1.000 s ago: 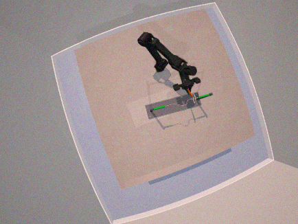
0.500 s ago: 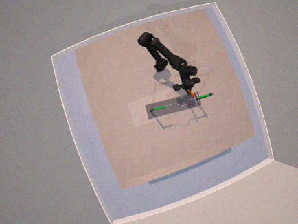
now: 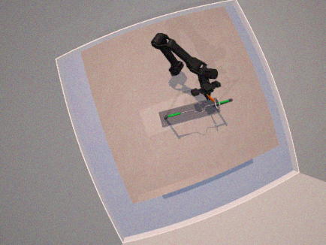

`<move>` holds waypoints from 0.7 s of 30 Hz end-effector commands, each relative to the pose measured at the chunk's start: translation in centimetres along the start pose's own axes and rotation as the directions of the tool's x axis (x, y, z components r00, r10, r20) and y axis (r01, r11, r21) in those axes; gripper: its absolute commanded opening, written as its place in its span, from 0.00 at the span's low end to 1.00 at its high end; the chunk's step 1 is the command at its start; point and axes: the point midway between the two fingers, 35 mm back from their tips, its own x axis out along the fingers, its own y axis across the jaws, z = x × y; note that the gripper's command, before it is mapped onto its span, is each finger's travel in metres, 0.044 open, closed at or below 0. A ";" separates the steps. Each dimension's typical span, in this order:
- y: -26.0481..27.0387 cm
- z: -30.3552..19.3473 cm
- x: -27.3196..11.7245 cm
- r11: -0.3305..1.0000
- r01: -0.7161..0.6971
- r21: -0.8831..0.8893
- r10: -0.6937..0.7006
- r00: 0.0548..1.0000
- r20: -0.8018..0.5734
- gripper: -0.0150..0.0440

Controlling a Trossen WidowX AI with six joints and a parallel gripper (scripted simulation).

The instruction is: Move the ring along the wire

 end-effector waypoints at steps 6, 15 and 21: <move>1.0 0.4 0.1 1.000 0.001 0.006 -0.001 1.000 0.011 0.00; 1.9 0.4 0.2 1.000 0.000 0.006 0.000 1.000 0.013 0.00; 2.0 0.0 0.4 1.000 0.000 0.006 0.000 1.000 0.013 0.00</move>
